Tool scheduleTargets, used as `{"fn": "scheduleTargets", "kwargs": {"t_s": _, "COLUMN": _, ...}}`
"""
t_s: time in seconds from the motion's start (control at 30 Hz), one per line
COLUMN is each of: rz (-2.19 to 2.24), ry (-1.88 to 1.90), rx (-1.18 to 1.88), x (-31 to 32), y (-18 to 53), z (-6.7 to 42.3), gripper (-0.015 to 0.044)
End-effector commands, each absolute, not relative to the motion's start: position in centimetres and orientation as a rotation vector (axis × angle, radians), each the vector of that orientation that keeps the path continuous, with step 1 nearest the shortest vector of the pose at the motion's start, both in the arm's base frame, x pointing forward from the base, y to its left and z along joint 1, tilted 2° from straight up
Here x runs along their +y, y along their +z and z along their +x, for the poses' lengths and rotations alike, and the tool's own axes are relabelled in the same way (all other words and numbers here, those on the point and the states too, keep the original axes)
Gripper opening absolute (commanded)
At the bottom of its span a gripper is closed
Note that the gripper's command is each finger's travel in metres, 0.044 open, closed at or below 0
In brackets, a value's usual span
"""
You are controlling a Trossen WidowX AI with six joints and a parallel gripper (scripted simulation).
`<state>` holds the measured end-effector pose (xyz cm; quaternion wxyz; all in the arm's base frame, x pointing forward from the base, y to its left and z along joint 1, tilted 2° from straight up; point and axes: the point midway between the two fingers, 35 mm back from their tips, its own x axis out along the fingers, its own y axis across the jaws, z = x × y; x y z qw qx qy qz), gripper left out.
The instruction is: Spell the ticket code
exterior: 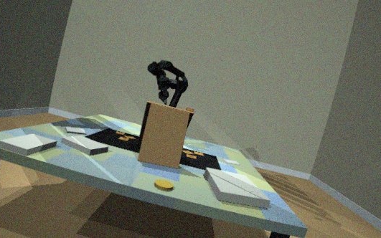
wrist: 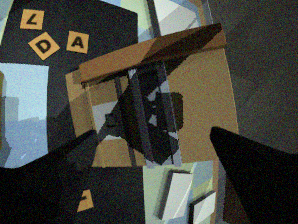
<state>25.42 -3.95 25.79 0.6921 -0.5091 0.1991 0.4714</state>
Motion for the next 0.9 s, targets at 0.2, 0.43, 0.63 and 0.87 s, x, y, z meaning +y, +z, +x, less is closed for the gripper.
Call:
{"fn": "scheduleTargets", "kwargs": {"t_s": 0.2, "rz": -1.273, "ry": 1.174, "rx": 0.365, "x": -4.0, "y": 27.3, "z": 25.8, "gripper": 0.044}}
{"fn": "scheduleTargets", "kwargs": {"t_s": 0.43, "rz": -1.273, "ry": 1.174, "rx": 0.365, "x": -4.0, "y": 27.3, "z": 25.8, "gripper": 0.044}}
{"fn": "scheduleTargets", "kwargs": {"t_s": 0.63, "rz": -1.291, "ry": 1.139, "rx": 0.299, "x": -5.4, "y": 26.4, "z": 24.4, "gripper": 0.044}}
{"fn": "scheduleTargets", "kwargs": {"t_s": 0.87, "rz": -1.365, "ry": 0.997, "rx": 0.158, "x": -7.7, "y": 24.4, "z": 21.4, "gripper": 0.044}}
